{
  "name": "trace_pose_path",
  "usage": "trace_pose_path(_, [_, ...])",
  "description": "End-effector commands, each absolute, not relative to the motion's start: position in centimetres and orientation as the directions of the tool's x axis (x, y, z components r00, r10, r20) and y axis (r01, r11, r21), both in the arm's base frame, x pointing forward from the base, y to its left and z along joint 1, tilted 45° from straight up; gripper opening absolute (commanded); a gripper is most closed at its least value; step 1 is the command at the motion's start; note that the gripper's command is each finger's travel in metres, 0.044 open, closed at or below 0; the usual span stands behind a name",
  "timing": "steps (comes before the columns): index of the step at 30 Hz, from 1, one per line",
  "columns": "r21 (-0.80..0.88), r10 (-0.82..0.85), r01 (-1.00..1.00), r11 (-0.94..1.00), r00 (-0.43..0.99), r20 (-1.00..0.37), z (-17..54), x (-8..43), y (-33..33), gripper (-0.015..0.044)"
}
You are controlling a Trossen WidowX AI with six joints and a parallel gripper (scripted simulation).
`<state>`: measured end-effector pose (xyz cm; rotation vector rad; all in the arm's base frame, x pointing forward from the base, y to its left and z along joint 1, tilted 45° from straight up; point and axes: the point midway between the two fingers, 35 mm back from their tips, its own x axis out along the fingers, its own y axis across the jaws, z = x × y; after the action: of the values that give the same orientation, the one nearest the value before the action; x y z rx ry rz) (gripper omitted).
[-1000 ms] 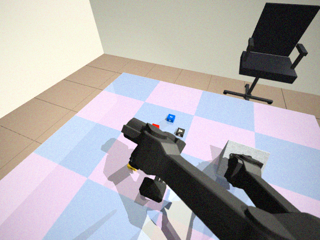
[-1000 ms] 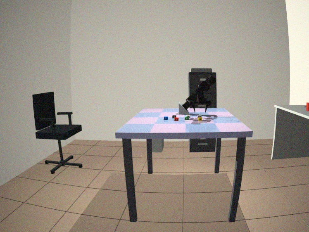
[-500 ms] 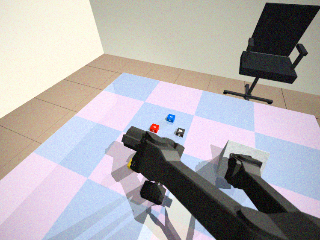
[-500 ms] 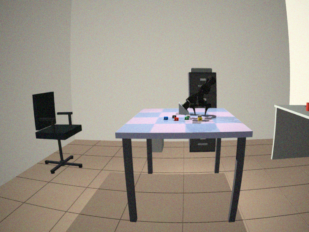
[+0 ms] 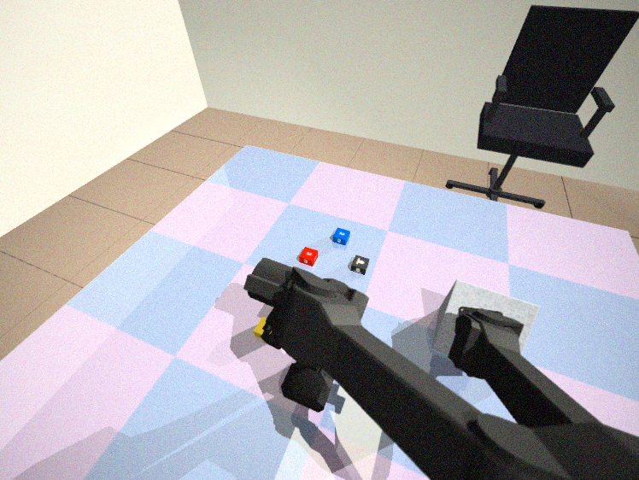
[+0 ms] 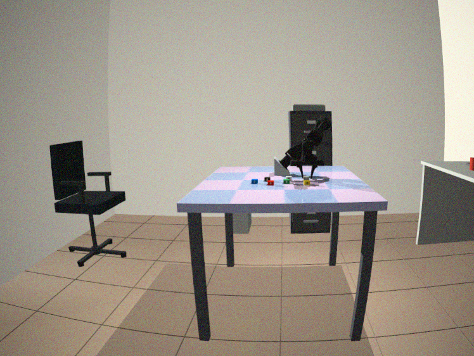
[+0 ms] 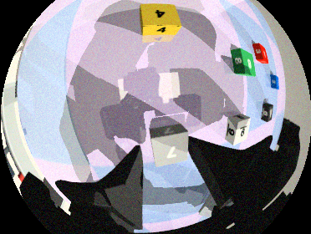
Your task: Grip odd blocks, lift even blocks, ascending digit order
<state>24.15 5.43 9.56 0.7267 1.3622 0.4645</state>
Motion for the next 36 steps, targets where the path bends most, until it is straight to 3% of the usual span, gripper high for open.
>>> trace_pose_path(1, [0.708, 0.689, 0.110, 0.698, 0.168, -0.705, 9.55, 24.08, 5.57, 0.0120])
trace_pose_path(22, [0.708, 0.689, 0.110, 0.698, 0.168, -0.705, 9.55, 24.08, 5.57, 0.0120])
trace_pose_path(32, [0.708, 0.689, 0.110, 0.698, 0.168, -0.705, 9.55, 24.08, 5.57, 0.0383])
trace_pose_path(36, [0.708, 0.689, 0.110, 0.698, 0.168, -0.705, 9.68, 24.06, 5.42, 0.0400])
